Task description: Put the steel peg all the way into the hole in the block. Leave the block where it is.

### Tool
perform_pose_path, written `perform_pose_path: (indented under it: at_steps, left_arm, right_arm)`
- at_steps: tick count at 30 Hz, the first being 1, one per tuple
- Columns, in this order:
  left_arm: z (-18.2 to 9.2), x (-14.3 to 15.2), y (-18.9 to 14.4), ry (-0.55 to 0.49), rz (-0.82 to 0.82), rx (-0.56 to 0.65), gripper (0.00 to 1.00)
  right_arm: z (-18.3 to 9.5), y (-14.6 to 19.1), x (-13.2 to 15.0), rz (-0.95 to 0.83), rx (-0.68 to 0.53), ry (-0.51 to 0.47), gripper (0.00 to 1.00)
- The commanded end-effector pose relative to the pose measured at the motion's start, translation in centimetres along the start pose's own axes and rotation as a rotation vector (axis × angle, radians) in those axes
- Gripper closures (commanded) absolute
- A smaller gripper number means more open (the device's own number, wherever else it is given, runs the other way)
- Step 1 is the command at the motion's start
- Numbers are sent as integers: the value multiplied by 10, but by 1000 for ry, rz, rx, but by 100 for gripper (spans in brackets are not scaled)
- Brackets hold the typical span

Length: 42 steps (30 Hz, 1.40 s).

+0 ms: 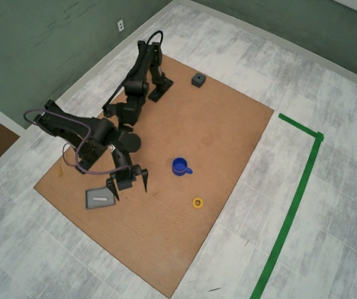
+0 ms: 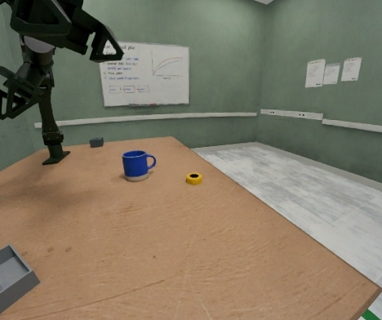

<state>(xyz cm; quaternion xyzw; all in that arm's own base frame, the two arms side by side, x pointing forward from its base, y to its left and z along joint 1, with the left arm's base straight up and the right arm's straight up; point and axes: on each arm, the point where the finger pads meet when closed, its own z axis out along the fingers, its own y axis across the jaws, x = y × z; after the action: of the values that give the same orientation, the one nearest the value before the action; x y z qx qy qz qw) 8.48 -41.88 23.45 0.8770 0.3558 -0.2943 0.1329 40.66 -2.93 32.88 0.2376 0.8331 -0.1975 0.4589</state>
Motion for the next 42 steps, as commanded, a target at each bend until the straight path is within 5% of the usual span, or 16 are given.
perform_pose_path:
  at_steps: [1, 19, 25, 29, 31, 35, 37, 42]
  left_arm:
    - [-6, -5, 0, -11, 13, -18, 0]
    - [-19, 6, -3, 7, -62, -39, 0]
    - [-110, 82, 59, 2, -338, -454, 0]
    - [-203, 144, 81, -21, -520, -736, 0]
    - [-215, 143, 79, -47, -585, -908, 0]
    - [-209, 159, 75, -44, -641, -935, 0]
    - [-263, 194, 66, -80, -752, -1146, 0]
    - [-359, 240, 24, -139, -885, -1405, 0]
  right_arm:
    - [-3, -1, -5, 14, -4, -13, 0]
    - [-9, -12, -16, 21, -11, -31, 0]
    - [-7, -6, -15, 29, -167, -80, 0]
    - [-15, -2, -23, 35, -289, -155, 0]
    - [-15, -2, -23, 35, -298, -161, 0]
    - [-17, -1, -25, 34, -314, -173, 0]
    - [-24, 0, -30, 29, -378, -227, 0]
    - [-40, 1, -38, 6, -490, -345, 0]
